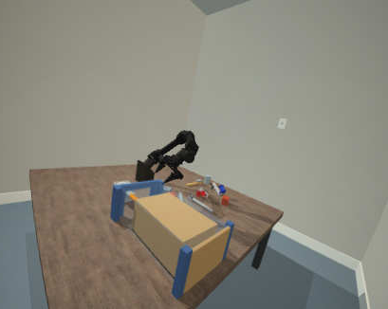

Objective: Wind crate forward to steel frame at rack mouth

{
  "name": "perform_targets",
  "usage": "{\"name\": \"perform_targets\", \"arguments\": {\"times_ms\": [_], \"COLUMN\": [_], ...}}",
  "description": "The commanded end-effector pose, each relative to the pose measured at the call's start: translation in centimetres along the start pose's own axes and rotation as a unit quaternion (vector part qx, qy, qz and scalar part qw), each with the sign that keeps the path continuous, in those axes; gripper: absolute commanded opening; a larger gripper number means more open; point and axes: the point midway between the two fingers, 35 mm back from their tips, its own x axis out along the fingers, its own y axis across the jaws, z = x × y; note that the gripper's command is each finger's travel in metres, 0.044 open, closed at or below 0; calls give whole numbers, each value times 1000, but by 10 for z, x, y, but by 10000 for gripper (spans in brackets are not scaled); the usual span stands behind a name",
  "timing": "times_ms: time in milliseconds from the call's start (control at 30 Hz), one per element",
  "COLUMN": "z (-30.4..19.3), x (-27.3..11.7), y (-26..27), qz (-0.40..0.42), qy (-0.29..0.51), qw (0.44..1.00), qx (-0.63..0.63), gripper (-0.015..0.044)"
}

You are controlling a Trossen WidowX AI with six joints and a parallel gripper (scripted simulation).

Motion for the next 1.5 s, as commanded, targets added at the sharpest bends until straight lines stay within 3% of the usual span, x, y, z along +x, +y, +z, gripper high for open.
{"name": "perform_targets", "arguments": {"times_ms": [0, 400, 767, 967, 1467], "z": [-30, -201, -374, -384, -413], "x": [-15, -88, -157, -160, -126], "y": [22, 79, 49, 44, 52], "qz": [36, 185, 285, 289, 290], "qy": [1, 71, 174, 182, 183], "qw": [998, 945, 820, 811, 811], "qx": [-41, -260, -464, -475, -475], "gripper": [440, 440, 440, 440, 440]}}
